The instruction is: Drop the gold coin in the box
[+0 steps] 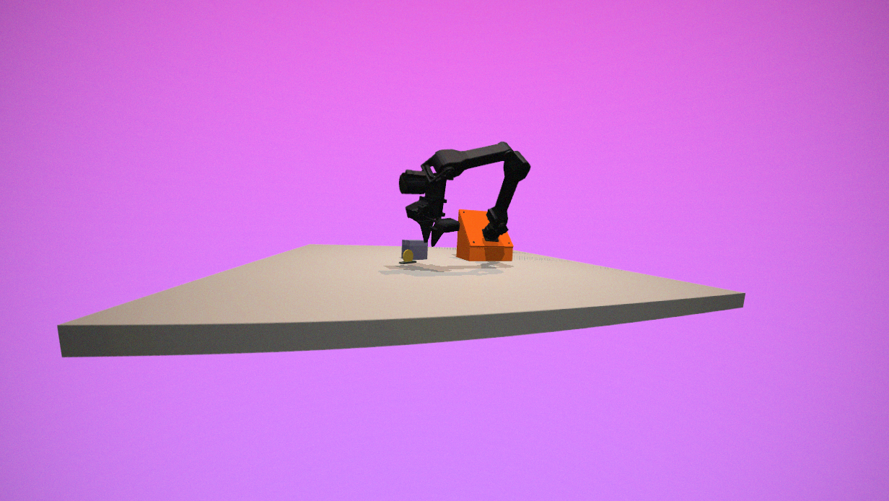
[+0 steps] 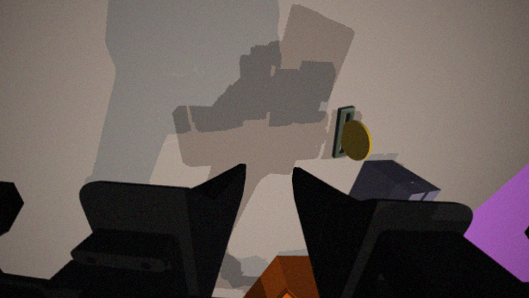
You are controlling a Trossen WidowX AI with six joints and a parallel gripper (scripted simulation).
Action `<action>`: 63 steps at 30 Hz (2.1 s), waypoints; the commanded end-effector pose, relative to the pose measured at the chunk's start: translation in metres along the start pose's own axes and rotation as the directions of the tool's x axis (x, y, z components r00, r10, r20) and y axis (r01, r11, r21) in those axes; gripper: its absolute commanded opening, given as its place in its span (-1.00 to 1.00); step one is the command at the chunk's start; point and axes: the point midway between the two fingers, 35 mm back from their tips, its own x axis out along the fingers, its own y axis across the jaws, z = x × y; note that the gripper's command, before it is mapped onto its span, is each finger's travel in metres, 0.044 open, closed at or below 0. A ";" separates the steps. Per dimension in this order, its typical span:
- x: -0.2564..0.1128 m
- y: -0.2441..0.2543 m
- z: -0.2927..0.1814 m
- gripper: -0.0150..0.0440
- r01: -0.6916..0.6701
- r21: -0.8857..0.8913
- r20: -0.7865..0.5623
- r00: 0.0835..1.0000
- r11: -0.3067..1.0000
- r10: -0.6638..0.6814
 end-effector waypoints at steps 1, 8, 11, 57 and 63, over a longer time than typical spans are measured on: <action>0.003 -0.065 -0.004 0.05 -0.138 -0.089 0.022 0.990 0.987 0.140; -0.001 -0.132 -0.016 0.05 -0.241 -0.200 0.135 0.953 0.950 0.270; 0.000 -0.137 -0.015 0.05 -0.240 -0.200 0.136 0.953 0.950 0.270; 0.089 -0.111 0.000 0.05 -0.243 -0.201 0.138 0.952 0.949 0.273; 0.098 -0.108 0.001 0.05 -0.244 -0.201 0.138 0.952 0.949 0.274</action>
